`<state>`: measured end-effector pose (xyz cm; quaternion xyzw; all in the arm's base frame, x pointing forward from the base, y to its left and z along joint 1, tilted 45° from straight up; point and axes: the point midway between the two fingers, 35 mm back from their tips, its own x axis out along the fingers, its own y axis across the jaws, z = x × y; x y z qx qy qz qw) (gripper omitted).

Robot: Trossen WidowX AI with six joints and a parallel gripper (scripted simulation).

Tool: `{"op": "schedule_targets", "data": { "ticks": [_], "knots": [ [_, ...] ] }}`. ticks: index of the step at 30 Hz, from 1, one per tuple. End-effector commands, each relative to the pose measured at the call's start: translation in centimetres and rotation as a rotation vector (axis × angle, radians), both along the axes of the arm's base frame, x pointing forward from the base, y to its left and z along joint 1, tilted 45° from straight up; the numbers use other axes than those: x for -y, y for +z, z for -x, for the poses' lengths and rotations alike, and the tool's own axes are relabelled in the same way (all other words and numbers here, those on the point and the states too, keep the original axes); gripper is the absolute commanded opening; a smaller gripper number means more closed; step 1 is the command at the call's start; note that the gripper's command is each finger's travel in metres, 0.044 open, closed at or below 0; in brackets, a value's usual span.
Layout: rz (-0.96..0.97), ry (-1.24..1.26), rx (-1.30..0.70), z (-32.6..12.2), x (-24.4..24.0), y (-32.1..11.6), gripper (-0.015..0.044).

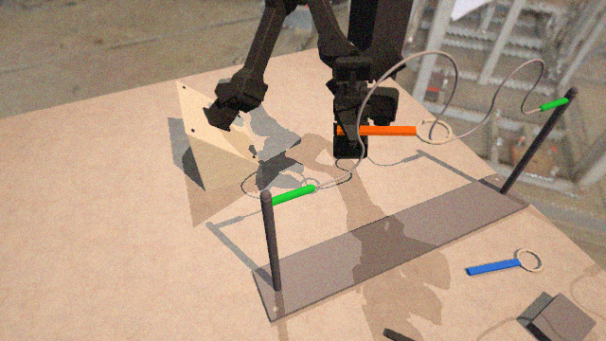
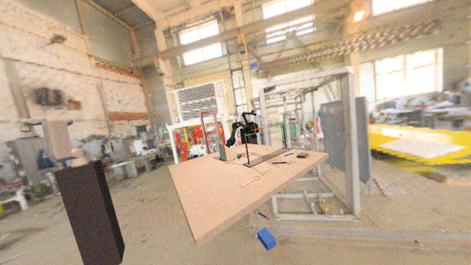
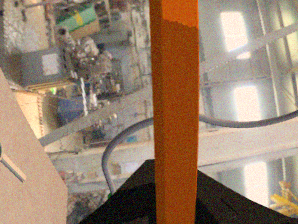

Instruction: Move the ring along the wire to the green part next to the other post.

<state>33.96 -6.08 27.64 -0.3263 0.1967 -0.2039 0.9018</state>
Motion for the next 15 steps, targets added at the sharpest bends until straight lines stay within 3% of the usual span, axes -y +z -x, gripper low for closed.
{"op": "schedule_targets", "data": {
  "ticks": [1, 15],
  "knots": [
    [0.08, -0.01, -0.014, 0.3, 0.9, 0.5, -0.015],
    [0.359, -0.03, -0.047, 0.9, 3.5, 3.9, -0.015]
  ]
}}
